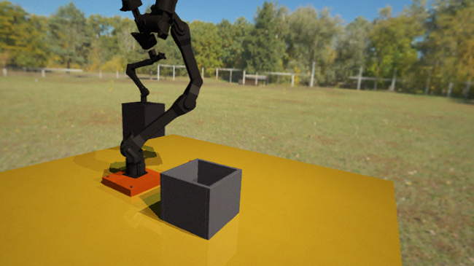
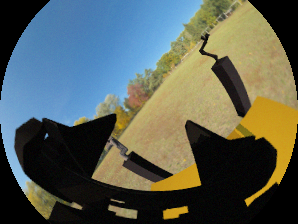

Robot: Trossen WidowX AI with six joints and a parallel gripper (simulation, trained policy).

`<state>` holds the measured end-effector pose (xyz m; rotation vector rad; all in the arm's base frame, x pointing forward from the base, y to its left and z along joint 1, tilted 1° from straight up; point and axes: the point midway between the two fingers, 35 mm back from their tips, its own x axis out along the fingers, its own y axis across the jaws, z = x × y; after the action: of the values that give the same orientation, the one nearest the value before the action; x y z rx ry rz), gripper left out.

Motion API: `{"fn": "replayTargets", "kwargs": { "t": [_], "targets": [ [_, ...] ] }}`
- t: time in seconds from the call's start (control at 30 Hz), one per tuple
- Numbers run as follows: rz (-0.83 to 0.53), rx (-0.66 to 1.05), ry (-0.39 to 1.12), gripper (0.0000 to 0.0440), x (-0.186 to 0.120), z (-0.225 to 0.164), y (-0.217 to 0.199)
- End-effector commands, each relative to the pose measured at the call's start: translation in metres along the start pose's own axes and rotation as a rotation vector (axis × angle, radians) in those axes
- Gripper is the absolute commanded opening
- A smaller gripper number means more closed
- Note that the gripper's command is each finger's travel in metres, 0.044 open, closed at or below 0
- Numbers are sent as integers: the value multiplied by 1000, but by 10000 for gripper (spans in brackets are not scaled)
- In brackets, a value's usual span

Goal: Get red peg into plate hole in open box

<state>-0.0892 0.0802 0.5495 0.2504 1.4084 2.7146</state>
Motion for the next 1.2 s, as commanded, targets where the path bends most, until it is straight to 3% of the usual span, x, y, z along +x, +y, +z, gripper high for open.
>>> {"fn": "replayTargets", "kwargs": {
  "t": [0.0,0.53,1.17],
  "targets": [
    [37,30,86,440,9,-17,10],
    [204,174,581,440,17,-114,61],
    [305,251,1138,440,-47,-204,102]
  ]
}}
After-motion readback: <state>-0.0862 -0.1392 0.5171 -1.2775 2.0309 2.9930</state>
